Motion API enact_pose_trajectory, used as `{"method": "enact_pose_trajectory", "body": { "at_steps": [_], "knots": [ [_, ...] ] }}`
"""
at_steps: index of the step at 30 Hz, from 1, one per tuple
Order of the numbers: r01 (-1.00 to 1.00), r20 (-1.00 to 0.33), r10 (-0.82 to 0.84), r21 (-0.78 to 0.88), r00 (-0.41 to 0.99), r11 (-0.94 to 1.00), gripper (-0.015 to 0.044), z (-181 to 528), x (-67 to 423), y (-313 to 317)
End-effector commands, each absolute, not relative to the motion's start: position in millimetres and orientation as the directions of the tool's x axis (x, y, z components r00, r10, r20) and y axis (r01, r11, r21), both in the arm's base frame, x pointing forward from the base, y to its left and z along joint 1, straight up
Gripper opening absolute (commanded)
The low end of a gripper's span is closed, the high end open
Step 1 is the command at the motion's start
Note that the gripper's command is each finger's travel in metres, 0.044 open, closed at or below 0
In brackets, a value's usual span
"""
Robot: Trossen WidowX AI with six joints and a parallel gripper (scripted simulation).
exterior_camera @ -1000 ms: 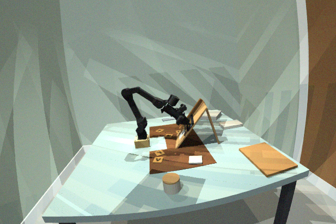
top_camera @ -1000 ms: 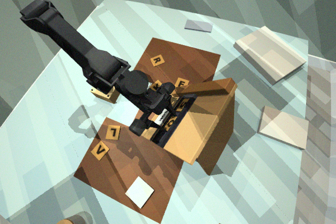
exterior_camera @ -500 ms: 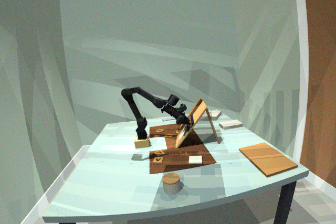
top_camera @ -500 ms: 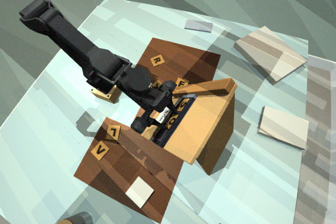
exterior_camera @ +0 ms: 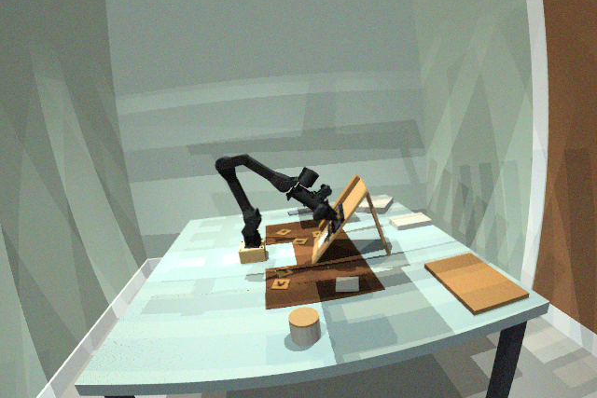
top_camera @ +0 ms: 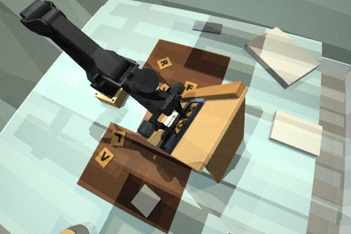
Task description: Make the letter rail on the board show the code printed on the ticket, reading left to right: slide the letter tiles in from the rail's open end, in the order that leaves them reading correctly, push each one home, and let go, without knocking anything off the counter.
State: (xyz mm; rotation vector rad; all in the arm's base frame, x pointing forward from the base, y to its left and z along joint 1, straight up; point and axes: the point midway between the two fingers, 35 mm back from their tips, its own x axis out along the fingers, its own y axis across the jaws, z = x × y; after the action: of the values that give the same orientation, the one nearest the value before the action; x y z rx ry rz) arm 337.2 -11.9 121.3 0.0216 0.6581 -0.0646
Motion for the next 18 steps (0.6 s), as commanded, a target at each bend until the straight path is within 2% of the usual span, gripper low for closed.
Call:
{"method": "enact_pose_trajectory", "body": {
  "at_steps": [1,5,18],
  "knots": [
    [0.067,-0.612,-0.053,0.000,0.789,0.998,0.0184,121,337,-12],
    [0.070,-0.611,-0.055,0.002,0.790,0.998,0.0289,124,334,-12],
    [0.071,-0.612,-0.055,0.002,0.789,0.998,0.0295,132,324,-11]
  ]
}}
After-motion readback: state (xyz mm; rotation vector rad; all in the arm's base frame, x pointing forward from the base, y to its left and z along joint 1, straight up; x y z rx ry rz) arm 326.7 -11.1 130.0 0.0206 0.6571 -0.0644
